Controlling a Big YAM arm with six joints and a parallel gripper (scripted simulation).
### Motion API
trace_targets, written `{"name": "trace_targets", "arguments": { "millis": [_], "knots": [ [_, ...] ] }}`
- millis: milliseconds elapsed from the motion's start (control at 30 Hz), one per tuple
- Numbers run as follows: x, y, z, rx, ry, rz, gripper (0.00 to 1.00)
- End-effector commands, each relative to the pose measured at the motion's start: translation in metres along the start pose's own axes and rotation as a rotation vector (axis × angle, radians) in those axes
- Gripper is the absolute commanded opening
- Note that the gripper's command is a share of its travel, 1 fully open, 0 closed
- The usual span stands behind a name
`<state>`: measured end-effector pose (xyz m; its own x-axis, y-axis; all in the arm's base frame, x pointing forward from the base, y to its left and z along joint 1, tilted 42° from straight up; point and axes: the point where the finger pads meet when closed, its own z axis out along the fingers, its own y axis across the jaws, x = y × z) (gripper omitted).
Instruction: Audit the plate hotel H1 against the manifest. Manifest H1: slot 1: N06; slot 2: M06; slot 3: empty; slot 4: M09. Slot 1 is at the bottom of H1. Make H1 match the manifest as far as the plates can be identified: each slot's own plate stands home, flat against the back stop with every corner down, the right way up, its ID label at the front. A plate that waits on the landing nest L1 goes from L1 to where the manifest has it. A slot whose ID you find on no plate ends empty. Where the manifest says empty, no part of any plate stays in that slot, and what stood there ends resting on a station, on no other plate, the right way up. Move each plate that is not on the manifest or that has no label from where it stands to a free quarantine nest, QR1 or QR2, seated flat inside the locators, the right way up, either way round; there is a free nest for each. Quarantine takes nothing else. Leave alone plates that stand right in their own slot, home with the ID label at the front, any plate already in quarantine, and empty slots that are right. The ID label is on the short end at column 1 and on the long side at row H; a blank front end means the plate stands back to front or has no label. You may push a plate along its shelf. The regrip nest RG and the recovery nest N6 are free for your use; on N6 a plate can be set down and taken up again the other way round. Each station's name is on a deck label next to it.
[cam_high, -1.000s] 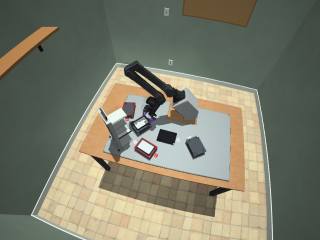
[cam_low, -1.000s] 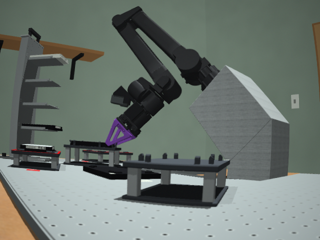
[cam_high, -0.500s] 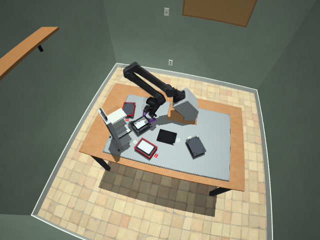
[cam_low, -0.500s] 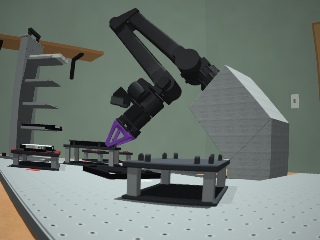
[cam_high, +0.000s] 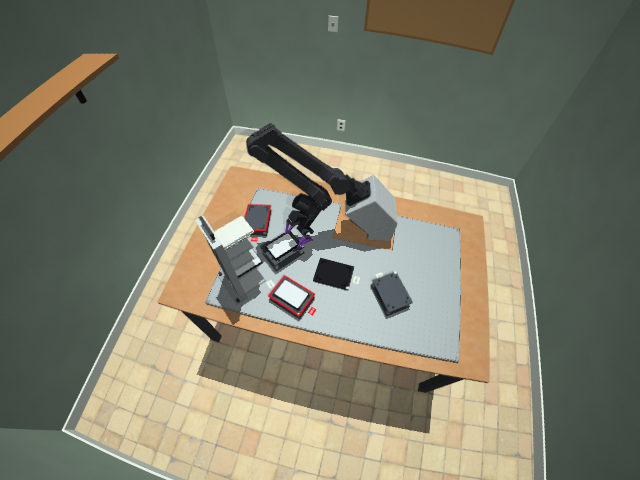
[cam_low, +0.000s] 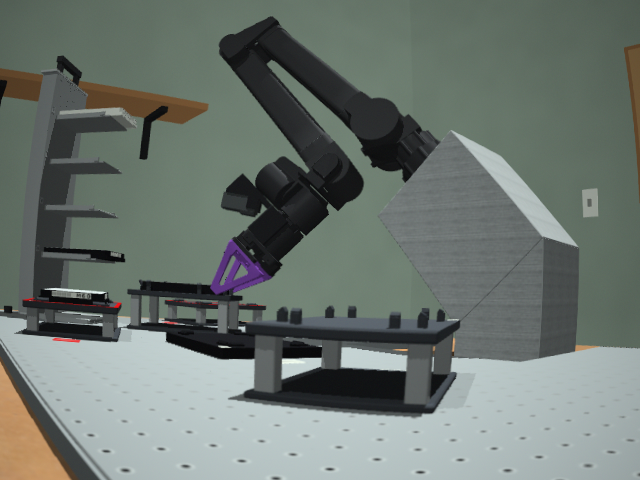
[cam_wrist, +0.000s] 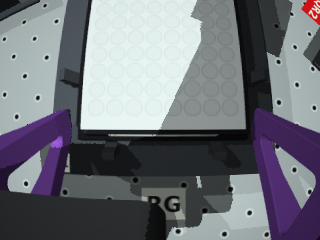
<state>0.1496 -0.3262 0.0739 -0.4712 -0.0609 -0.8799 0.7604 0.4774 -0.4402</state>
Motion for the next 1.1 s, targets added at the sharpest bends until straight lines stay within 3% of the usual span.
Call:
{"name": "trace_targets", "arguments": {
  "millis": [0,267,300,1067],
  "knots": [
    [0.0,-0.0014,0.0038,0.001,0.0,-0.008,1.0],
    [0.0,-0.0014,0.0038,0.001,0.0,-0.008,1.0],
    [-0.0011,0.0005,-0.0027,-0.002,-0.004,-0.002,0.86],
    [-0.0011,0.0005,-0.0027,-0.002,-0.004,-0.002,0.86]
  ]
}}
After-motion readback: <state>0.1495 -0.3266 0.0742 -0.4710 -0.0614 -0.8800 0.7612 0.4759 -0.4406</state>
